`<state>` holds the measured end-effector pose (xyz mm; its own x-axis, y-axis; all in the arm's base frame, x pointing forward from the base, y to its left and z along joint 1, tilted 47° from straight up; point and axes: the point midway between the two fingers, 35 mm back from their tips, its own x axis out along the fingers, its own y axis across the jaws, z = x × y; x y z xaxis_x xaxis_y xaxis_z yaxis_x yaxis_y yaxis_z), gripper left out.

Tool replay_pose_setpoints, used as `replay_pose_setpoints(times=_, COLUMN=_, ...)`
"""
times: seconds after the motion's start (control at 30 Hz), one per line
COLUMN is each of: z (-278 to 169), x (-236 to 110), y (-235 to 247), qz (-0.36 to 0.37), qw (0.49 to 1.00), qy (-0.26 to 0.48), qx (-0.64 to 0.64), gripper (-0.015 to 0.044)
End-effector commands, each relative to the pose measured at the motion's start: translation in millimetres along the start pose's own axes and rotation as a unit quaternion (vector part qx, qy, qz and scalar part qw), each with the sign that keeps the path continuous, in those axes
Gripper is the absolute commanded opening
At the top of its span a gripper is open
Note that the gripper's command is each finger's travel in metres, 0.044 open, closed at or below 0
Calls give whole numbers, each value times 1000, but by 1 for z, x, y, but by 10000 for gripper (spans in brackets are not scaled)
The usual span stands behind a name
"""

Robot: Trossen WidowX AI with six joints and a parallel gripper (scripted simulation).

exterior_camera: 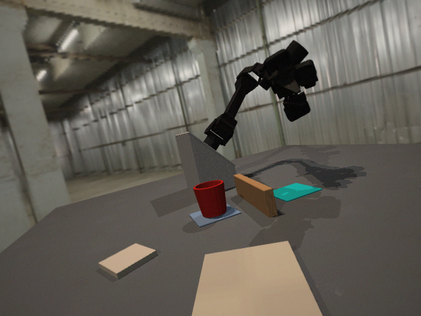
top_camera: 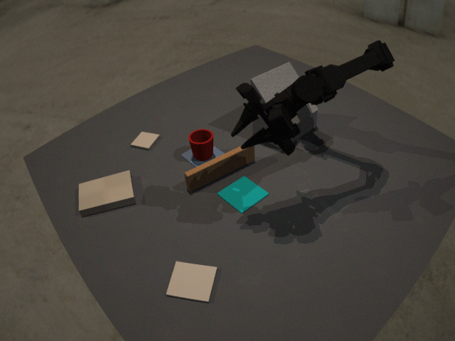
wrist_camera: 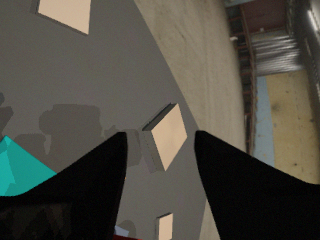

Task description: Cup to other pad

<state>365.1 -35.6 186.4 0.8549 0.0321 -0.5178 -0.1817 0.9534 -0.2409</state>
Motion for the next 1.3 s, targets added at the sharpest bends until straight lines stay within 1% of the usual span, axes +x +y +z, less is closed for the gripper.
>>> replay_pose_setpoints(times=0.0, z=-57, x=33, y=-9, qz=77, qw=989, qy=114, qx=-61, gripper=148)
replay_pose_setpoints(times=0.17, z=-122, x=53, y=-12, qz=192, qw=956, qy=197, qx=-99, gripper=148)
replay_pose_setpoints(times=0.3, z=-170, x=58, y=-10, qz=293, qw=924, qy=223, qx=-103, gripper=148)
replay_pose_setpoints(times=0.43, z=-211, x=58, y=-6, qz=387, qw=892, qy=214, qx=-88, gripper=148)
replay_pose_setpoints(times=0.6, z=-252, x=53, y=0, qz=479, qw=860, qy=166, qx=-59, gripper=148)
replay_pose_setpoints(times=0.7, z=-261, x=53, y=1, qz=497, qw=854, qy=145, qx=-56, gripper=148)
replay_pose_setpoints(times=1.27, z=-266, x=57, y=6, qz=497, qw=854, qy=145, qx=-56, gripper=148)
